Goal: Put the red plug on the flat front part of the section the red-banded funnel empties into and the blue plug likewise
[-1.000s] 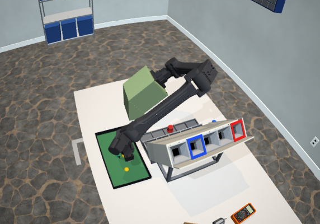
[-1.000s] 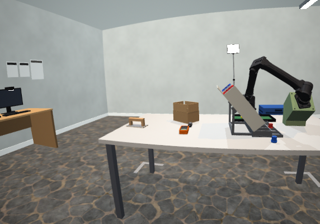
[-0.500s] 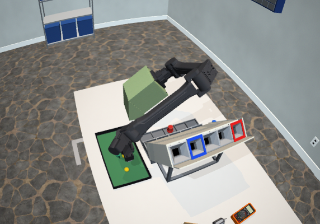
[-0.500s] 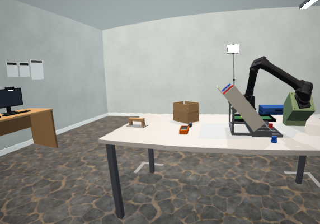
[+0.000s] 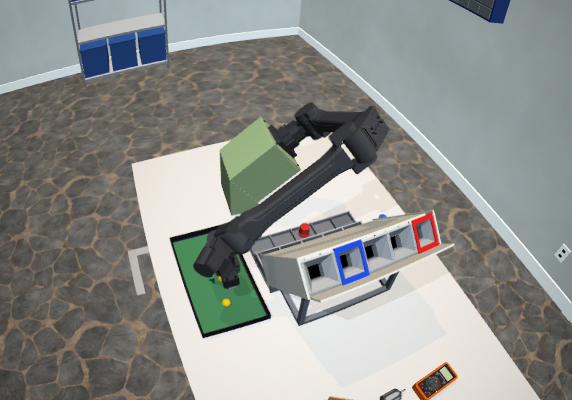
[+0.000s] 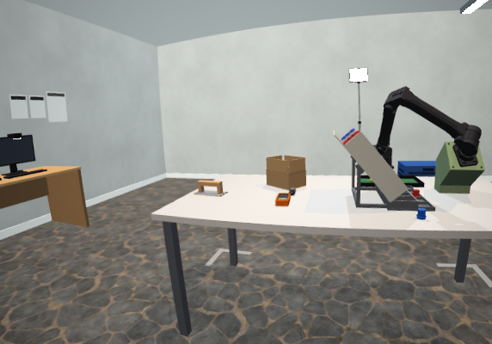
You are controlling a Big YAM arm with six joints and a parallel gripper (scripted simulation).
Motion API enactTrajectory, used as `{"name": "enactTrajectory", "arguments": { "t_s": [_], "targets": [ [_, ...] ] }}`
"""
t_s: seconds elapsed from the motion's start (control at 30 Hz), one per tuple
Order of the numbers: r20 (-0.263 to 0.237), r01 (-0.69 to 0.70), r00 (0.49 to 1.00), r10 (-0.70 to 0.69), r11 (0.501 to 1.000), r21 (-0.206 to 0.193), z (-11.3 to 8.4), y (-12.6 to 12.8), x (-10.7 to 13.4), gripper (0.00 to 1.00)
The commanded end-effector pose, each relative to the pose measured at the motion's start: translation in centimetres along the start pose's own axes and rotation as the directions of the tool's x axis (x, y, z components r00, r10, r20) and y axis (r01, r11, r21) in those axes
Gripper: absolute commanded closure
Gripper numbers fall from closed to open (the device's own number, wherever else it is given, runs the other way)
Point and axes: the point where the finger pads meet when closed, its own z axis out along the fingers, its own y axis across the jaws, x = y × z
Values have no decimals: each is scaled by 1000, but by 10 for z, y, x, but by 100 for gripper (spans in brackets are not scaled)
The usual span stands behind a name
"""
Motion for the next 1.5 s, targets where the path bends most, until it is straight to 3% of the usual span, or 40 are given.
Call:
{"name": "enactTrajectory", "arguments": {
  "t_s": [0.0, 1.13, 1.17, 1.47],
  "targets": [
    [-18, -16, 1000, 15, 1000, -10, 13, 3, 11, 44],
    [-18, -19, 1000, 19, 1000, -11, 13, 2, 11, 44],
    [-18, -19, 1000, 19, 1000, -11, 13, 2, 11, 100],
    [-18, -18, 1000, 18, 1000, -11, 13, 2, 11, 100]
  ]
}}
